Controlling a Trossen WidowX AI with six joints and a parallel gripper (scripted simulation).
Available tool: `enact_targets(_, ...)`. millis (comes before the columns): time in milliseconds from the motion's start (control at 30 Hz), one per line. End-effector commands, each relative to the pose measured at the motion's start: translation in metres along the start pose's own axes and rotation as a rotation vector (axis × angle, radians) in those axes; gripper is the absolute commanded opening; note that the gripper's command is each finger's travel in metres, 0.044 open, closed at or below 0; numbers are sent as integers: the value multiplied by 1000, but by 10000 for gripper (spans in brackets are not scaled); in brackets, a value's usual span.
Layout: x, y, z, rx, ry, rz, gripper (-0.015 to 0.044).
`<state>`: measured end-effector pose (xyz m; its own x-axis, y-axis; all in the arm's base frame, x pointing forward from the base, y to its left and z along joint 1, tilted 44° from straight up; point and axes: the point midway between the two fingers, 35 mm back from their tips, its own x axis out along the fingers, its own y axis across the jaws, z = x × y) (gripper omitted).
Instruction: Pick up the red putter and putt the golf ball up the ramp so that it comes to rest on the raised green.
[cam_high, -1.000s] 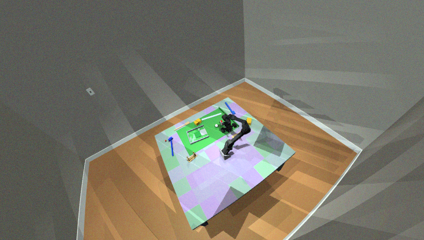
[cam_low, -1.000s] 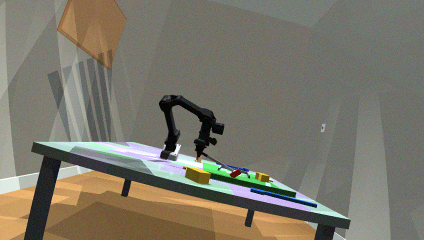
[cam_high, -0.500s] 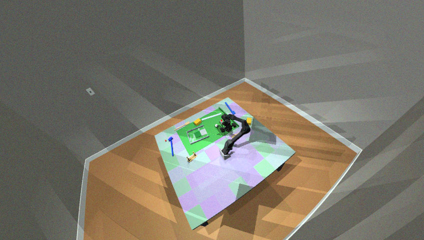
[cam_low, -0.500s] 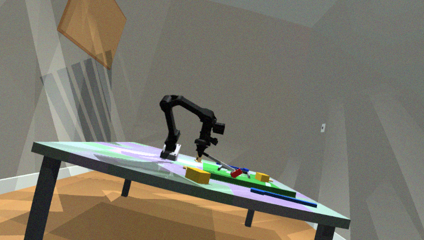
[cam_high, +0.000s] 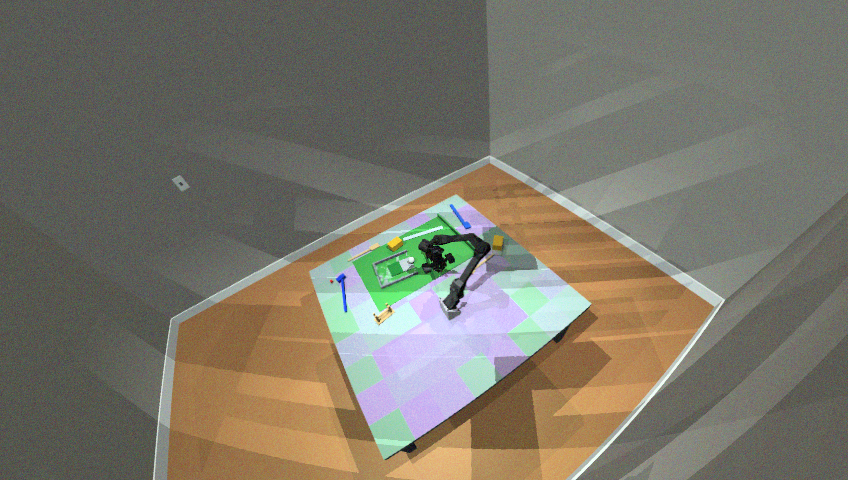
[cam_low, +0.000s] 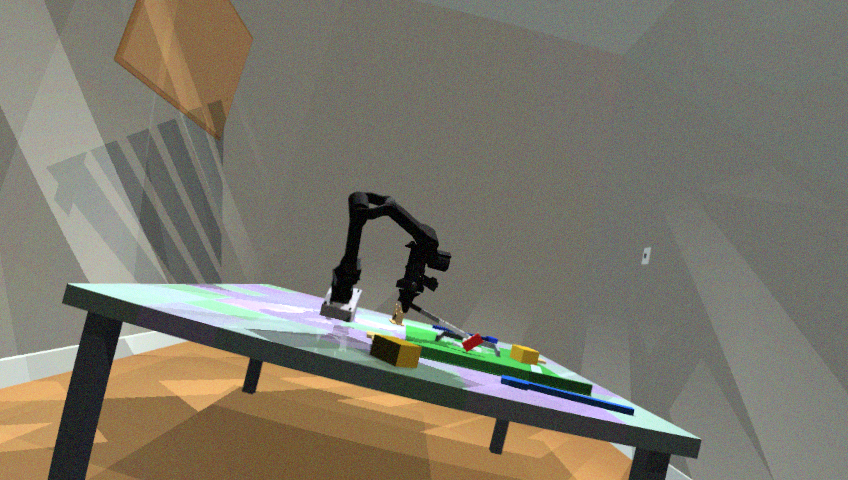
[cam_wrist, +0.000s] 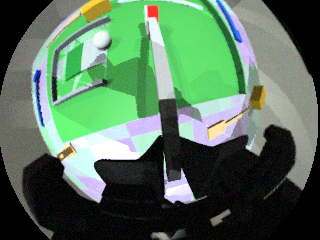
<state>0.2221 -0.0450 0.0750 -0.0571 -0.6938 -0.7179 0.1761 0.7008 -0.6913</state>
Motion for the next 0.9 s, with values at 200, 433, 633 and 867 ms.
enact_targets(200,-40,5,1,2,-1,2,0)
enact_targets(433,-49,4,-1,-3,-1,1,0)
enact_targets(633,-49,4,-1,-3,-1,1,0)
enact_targets(867,-49,4,-1,-3,-1,1,0)
